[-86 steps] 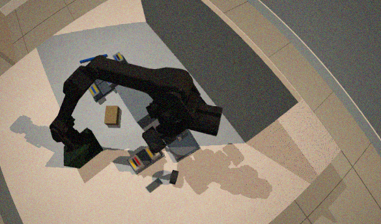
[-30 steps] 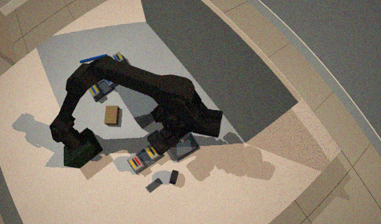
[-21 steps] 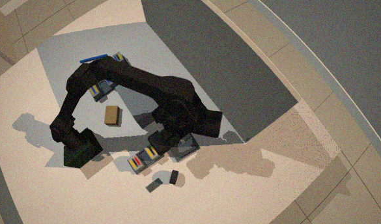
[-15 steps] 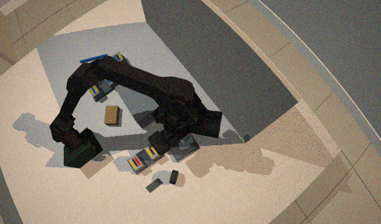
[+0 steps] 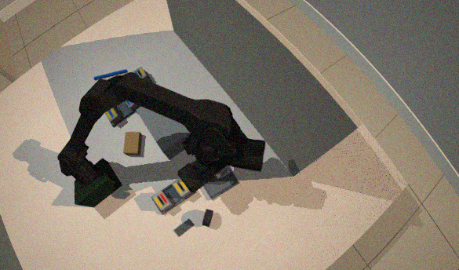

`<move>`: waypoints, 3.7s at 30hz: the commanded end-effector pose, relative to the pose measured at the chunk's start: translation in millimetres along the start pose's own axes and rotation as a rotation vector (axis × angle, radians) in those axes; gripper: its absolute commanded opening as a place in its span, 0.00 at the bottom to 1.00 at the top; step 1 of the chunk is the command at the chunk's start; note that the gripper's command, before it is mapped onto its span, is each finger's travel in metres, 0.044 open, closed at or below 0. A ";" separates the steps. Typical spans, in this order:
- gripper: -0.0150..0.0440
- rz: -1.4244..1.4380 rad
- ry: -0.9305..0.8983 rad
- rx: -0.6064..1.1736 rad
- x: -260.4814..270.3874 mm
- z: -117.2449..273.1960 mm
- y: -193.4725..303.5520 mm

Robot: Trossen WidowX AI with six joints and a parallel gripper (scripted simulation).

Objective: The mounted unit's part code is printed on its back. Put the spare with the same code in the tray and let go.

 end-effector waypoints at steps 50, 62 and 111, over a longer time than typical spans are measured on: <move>0.25 -0.005 0.002 -0.007 3.6 -39.7 -1.0; 0.25 -0.005 0.001 -0.008 4.9 -48.4 -1.7; 0.88 0.000 0.000 -0.005 8.8 -69.9 -4.0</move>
Point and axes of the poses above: the point midway between the two fingers, 35 mm back from their tips, its own z axis back along the fingers, its own x axis across the jaws, y = z × x, the point moved 6 cm from there along z, back along the fingers, and after that the axes turned 14 degrees about -z, right-handed, at the moved point
